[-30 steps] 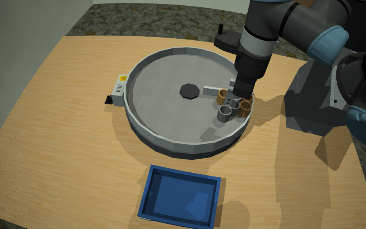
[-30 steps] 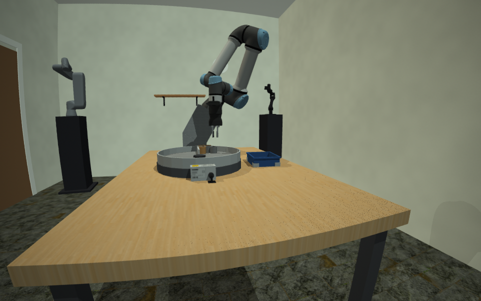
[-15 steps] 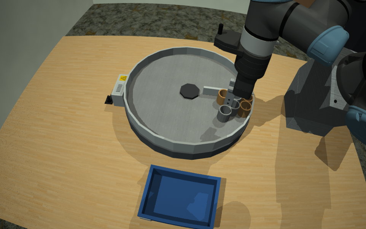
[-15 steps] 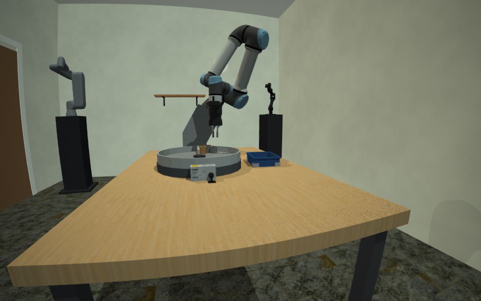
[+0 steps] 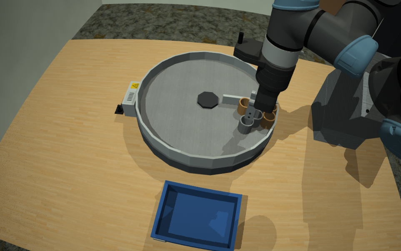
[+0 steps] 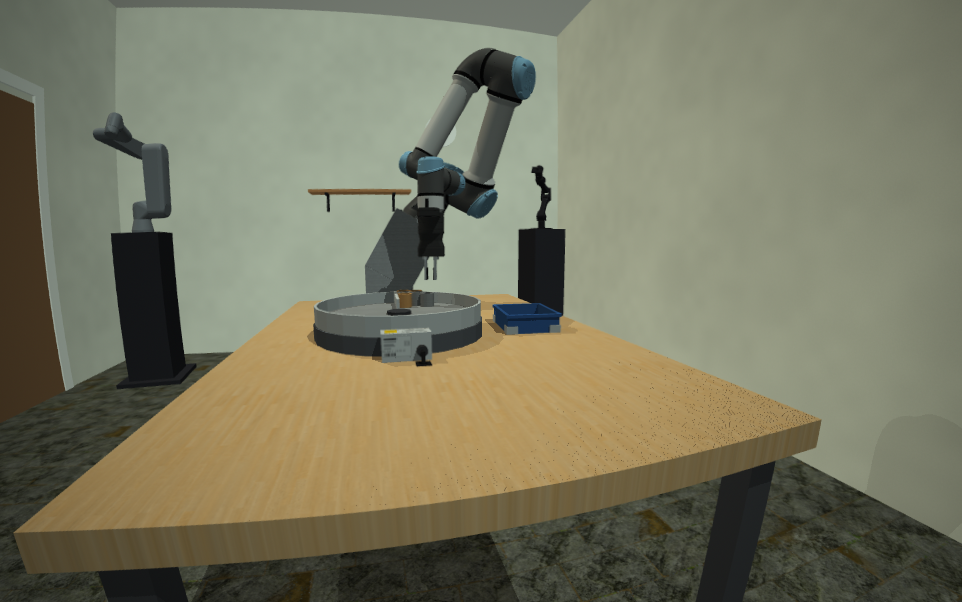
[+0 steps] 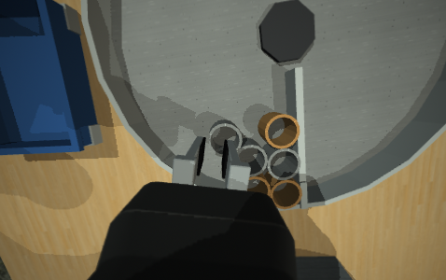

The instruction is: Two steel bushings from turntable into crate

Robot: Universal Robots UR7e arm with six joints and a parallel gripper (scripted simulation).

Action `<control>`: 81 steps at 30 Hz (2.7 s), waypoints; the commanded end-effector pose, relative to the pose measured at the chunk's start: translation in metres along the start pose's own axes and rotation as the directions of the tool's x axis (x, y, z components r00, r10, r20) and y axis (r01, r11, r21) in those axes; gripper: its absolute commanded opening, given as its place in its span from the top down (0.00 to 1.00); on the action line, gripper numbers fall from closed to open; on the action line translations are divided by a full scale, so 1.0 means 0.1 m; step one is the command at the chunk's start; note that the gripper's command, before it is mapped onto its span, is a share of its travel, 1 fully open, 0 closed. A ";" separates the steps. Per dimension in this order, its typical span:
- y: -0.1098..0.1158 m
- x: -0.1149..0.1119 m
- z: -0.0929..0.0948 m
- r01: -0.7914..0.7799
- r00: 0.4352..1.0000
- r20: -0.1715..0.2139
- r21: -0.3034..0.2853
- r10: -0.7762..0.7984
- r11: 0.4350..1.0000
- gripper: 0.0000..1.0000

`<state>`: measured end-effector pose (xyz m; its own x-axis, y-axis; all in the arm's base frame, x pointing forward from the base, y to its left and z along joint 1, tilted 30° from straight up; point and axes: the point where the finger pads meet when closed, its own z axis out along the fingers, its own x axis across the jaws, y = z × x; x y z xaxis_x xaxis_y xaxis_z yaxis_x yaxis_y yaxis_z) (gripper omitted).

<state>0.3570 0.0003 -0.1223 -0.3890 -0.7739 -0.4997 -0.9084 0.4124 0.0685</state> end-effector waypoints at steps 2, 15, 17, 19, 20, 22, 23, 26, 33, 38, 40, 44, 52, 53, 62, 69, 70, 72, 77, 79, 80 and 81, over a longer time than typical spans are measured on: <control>-0.02 0.00 0.00 0.001 1.000 -0.002 0.006 -0.001 1.000 0.55; -0.02 0.00 0.15 -0.001 1.000 -0.002 0.006 0.001 1.000 0.55; -0.02 0.00 0.15 -0.001 1.000 -0.002 0.006 0.001 1.000 0.55; -0.02 0.00 0.15 -0.001 1.000 -0.002 0.006 0.001 1.000 0.55; -0.02 0.00 0.15 -0.001 1.000 -0.002 0.006 0.001 1.000 0.55; 0.00 -0.01 0.21 -0.003 1.000 -0.001 0.002 0.003 1.000 0.55; 0.00 -0.01 0.24 -0.004 1.000 -0.001 0.003 0.004 1.000 0.55; 0.00 -0.01 0.30 -0.004 1.000 -0.001 0.003 0.004 1.000 0.55; 0.00 -0.01 0.30 -0.004 1.000 -0.001 0.003 0.004 1.000 0.55; 0.01 -0.01 0.30 -0.005 1.000 0.000 0.001 0.005 1.000 0.55; -0.03 -0.02 0.31 -0.004 1.000 -0.001 0.005 0.004 1.000 0.55; -0.06 -0.02 0.31 -0.002 1.000 -0.002 0.009 0.002 1.000 0.55; -0.06 -0.02 0.31 -0.002 1.000 -0.002 0.009 0.002 1.000 0.55; -0.06 -0.02 0.31 -0.002 1.000 -0.002 0.009 0.002 1.000 0.55; -0.04 -0.01 0.31 -0.002 1.000 -0.002 0.009 0.002 1.000 0.55; -0.04 -0.01 0.31 -0.002 1.000 -0.002 0.009 0.002 1.000 0.55; -0.04 -0.01 0.31 -0.002 1.000 -0.002 0.009 0.002 1.000 0.55; -0.04 -0.01 0.31 -0.001 1.000 -0.003 0.010 0.001 1.000 0.55; 0.00 -0.01 0.31 -0.002 1.000 -0.002 0.009 0.002 1.000 0.55; 0.00 -0.01 0.31 -0.002 1.000 -0.002 0.009 0.002 1.000 0.55; 0.00 -0.01 0.31 -0.002 1.000 -0.002 0.009 0.002 1.000 0.55; 0.00 -0.01 0.31 -0.002 1.000 -0.002 0.009 0.002 1.000 0.55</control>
<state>0.3645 0.0155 -0.1481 -0.3905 -0.7746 -0.4975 -0.9065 0.4179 0.0608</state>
